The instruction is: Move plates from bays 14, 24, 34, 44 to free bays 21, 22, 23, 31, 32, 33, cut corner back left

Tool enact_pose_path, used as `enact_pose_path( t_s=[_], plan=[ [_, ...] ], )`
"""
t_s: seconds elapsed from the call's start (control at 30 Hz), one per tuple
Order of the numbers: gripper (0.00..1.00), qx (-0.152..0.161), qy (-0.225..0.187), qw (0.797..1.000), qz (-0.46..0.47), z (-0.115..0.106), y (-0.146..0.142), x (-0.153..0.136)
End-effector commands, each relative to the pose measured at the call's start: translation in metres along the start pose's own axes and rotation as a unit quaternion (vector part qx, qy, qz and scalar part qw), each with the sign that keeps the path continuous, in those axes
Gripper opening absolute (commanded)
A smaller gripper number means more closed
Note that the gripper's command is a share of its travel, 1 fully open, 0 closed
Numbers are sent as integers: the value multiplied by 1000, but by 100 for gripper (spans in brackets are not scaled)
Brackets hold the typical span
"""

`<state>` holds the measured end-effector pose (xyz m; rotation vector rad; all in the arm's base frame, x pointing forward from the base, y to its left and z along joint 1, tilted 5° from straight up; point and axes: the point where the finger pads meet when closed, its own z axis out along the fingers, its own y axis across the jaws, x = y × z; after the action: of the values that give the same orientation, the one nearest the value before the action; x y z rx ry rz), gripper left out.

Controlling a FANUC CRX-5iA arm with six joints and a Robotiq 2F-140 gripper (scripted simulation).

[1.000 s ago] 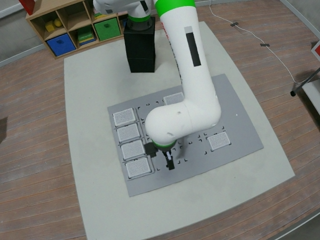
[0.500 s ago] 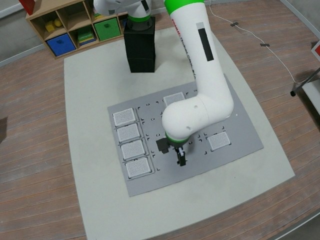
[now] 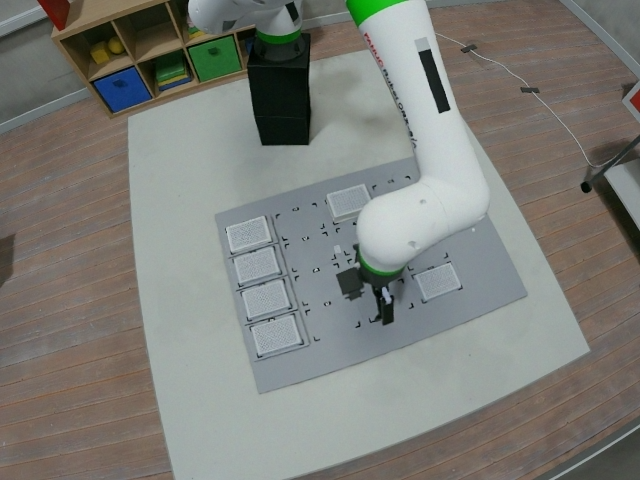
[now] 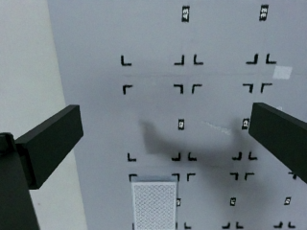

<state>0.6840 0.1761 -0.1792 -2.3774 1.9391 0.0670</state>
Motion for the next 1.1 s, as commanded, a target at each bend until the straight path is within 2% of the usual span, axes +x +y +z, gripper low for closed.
enact_pose_path(
  t_s=[0.0,1.07],
  plan=[
    [100,1,0,1000,0,-1,-1,-19],
    [100,1,0,1000,0,2,-1,-131]
  ],
)
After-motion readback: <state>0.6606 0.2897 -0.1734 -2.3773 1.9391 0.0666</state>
